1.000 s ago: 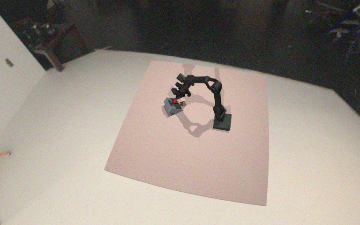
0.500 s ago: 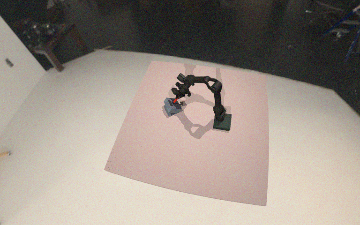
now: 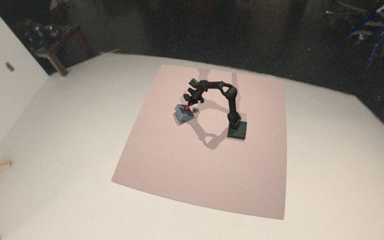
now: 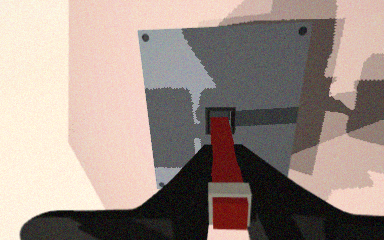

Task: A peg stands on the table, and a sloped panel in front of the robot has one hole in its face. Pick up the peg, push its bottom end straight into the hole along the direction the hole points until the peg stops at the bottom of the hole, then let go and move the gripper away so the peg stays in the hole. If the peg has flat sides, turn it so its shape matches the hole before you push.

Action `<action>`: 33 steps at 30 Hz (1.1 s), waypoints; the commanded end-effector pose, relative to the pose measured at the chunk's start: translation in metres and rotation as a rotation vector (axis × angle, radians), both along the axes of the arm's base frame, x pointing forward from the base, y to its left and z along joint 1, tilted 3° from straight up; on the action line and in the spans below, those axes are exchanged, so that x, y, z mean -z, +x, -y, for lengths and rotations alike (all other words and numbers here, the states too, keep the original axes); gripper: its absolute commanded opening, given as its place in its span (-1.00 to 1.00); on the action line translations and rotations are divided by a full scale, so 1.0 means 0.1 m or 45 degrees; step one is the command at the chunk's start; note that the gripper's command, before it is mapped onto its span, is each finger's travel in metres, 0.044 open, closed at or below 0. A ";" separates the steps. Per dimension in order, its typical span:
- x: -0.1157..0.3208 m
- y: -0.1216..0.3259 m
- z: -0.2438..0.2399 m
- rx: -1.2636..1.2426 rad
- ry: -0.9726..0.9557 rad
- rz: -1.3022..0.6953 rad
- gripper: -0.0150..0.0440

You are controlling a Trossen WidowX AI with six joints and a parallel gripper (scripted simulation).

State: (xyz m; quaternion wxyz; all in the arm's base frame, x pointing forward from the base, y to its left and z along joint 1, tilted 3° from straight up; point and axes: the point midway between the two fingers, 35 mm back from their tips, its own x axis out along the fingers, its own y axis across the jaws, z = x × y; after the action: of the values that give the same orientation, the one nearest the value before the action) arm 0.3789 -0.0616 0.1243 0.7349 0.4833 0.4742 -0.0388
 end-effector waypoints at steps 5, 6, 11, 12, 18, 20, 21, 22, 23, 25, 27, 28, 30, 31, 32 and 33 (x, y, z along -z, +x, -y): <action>0.04 -0.02 -0.03 -0.005 0.005 -0.007 -0.49; 0.05 -0.01 -0.03 -0.005 0.005 -0.007 -0.49; 0.05 0.00 -0.04 -0.005 0.005 -0.007 -0.49; 0.05 0.00 -0.04 -0.005 0.005 -0.007 -0.49; 0.06 0.00 -0.04 -0.005 0.005 -0.007 -0.49; 0.06 0.01 -0.03 -0.005 0.005 -0.007 -0.49; 0.06 0.01 -0.03 -0.005 0.005 -0.007 -0.49; 0.06 0.01 -0.03 -0.005 0.005 -0.007 -0.49; 0.06 0.01 -0.03 -0.005 0.005 -0.007 -0.49; 0.06 0.01 -0.04 -0.005 0.005 -0.007 -0.49; 0.07 0.01 -0.04 -0.005 0.005 -0.007 -0.49; 0.07 0.02 -0.04 -0.005 0.005 -0.006 -0.49; 0.07 0.02 -0.04 -0.005 0.005 -0.006 -0.49; 0.07 0.02 -0.04 -0.005 0.005 -0.006 -0.49; 0.07 0.02 -0.04 -0.005 0.005 -0.006 -0.49; 0.07 0.02 -0.04 -0.005 0.005 -0.006 -0.49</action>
State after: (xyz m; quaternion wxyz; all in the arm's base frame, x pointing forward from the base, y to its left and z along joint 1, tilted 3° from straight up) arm 0.3816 -0.0580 0.1203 0.7357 0.4818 0.4747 -0.0350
